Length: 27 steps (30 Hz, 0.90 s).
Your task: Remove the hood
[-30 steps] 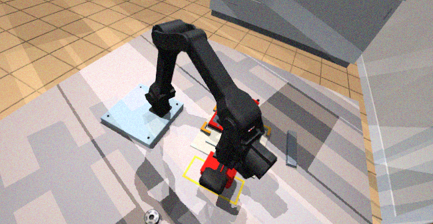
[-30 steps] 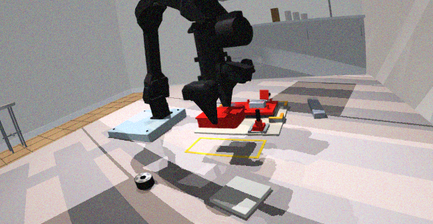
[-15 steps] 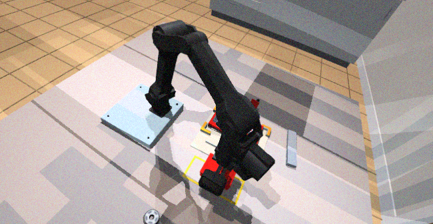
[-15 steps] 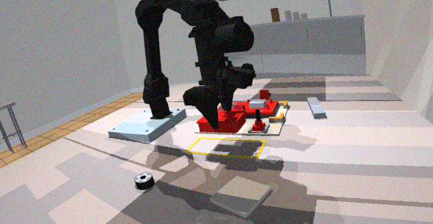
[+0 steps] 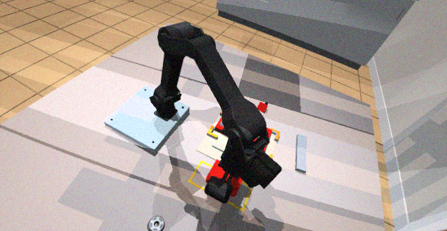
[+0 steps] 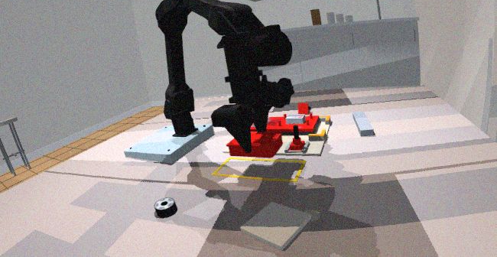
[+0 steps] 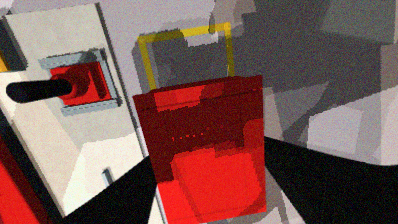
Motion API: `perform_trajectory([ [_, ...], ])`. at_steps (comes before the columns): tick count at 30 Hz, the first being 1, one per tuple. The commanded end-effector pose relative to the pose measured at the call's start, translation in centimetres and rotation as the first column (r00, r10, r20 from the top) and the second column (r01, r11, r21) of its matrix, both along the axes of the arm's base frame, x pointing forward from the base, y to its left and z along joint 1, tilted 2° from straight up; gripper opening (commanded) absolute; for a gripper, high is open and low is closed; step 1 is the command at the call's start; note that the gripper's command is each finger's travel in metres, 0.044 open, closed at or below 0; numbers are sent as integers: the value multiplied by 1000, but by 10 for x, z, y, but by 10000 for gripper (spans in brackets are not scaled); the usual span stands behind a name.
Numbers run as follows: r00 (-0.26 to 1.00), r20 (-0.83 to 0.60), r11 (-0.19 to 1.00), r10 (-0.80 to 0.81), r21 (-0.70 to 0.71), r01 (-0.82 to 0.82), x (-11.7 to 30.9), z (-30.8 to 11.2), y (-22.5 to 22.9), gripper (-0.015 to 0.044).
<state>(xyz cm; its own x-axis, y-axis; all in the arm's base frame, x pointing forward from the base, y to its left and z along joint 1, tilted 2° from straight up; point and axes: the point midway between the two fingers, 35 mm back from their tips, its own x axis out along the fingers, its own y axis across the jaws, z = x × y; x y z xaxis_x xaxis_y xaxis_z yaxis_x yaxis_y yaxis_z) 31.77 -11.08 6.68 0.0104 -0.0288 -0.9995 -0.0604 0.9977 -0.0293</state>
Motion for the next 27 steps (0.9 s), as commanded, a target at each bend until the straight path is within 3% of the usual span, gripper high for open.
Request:
perform_trajectory([
  [1, 1000, -6, 1000, 6, -2, -6, -1, -4, 0, 0],
  [27, 1000, -6, 1000, 6, -2, -6, -3, -22, 0, 0],
])
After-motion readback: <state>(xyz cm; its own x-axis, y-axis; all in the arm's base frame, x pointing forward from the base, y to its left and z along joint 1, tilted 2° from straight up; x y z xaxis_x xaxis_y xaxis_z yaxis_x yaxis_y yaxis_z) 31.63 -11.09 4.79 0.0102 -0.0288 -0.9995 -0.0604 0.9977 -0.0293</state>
